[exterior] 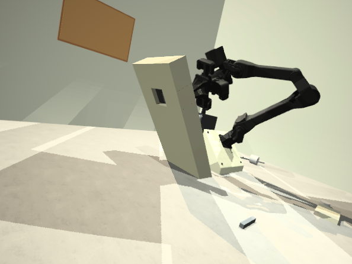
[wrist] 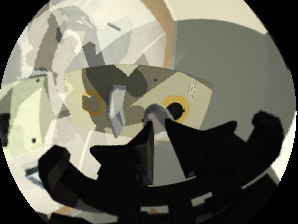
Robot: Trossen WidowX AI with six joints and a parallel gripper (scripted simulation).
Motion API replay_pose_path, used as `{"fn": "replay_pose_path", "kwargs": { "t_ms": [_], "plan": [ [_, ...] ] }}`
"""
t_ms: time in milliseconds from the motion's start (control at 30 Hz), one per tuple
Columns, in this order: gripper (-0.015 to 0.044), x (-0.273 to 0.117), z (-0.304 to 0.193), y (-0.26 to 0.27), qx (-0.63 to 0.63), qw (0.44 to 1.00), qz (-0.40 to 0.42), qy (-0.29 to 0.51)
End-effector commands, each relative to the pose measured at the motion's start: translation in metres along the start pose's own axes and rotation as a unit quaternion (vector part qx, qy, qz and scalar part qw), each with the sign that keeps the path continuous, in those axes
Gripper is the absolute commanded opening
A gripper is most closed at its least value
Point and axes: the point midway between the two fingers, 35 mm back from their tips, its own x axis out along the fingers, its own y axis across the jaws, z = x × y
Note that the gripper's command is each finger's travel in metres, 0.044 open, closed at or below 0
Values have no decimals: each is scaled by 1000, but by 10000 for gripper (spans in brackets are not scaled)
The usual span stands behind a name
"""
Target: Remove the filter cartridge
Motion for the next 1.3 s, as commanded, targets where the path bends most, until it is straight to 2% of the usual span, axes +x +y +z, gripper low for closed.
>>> {"fn": "replay_pose_path", "kwargs": {
  "t_ms": [0,233,367,800,1033,1167,1267],
  "plan": [
    [0,1,5,14,-4,1000,-2,-1],
    [0,3,10,29,-4,1000,-2,-1],
    [95,3,8,24,2,1000,1,-1],
    [95,3,9,27,-4,1000,-2,-1],
    [95,-5,-11,-38,-4,1000,-2,-1],
    [95,-6,-13,-45,-4,1000,-2,-1],
    [174,-14,-17,-56,-5,1000,-2,0]
  ]
}}
